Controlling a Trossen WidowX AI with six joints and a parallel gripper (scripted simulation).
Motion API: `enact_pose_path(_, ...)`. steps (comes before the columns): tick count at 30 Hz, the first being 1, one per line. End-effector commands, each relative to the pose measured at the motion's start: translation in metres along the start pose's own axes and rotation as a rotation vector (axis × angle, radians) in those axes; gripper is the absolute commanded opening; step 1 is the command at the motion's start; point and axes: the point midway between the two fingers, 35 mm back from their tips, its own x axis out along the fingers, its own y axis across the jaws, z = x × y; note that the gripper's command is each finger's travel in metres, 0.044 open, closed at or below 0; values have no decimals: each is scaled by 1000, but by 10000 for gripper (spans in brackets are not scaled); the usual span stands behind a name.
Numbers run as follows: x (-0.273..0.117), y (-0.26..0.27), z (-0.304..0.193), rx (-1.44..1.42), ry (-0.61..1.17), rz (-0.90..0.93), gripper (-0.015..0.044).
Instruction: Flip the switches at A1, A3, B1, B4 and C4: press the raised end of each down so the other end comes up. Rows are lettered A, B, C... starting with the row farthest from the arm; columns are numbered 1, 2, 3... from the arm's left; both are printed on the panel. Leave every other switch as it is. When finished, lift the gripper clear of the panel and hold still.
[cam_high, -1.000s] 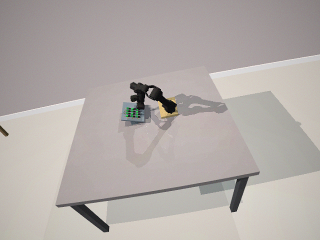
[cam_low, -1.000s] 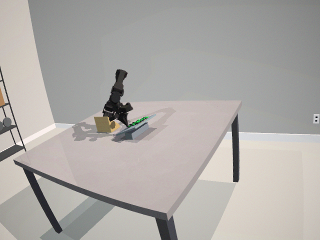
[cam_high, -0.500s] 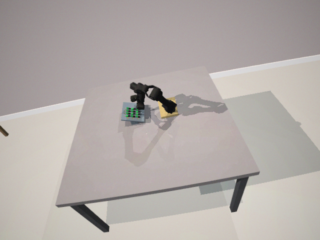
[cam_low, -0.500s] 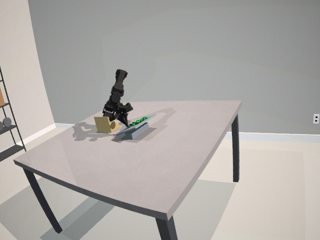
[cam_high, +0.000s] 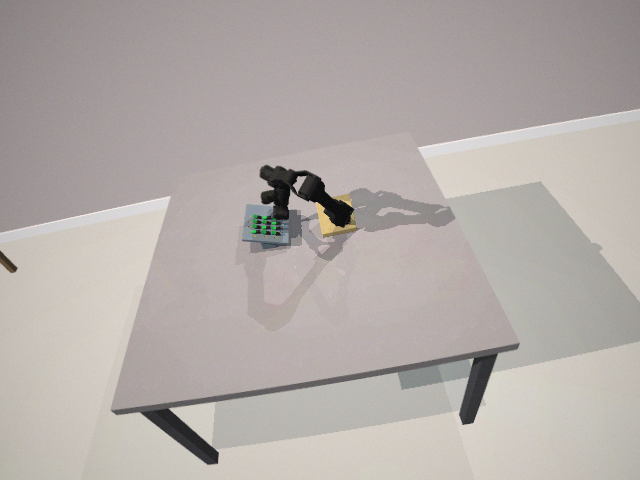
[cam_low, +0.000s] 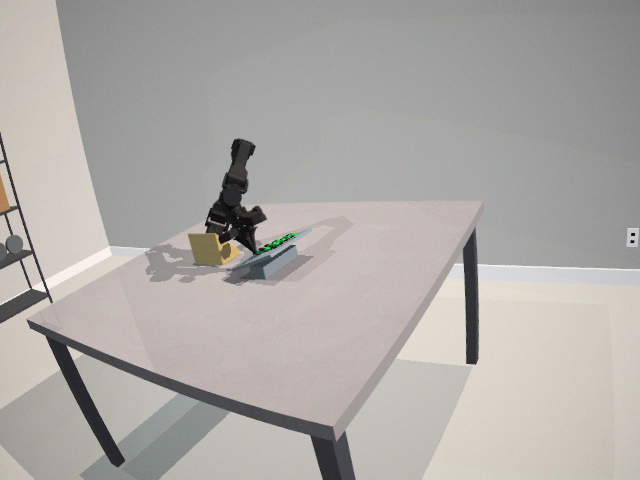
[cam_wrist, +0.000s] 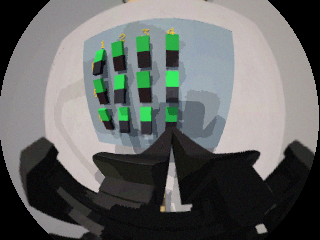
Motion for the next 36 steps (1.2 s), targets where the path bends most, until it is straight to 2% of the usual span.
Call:
enact_pose_path(1, 1, 0, 0, 3, -4, 3, 0)
enact_pose_path(18, 3, 1, 0, 3, -4, 4, 0)
enact_pose_path(20, -8, -1, 1, 0, 3, -2, 0)
enact_pose_path(24, -59, -1, 3, 4, 23, 1, 0)
enact_pose_path(30, -62, 1, 5, 4, 24, 1, 0)
enact_pose_path(36, -68, 46, 52, 4, 23, 4, 0)
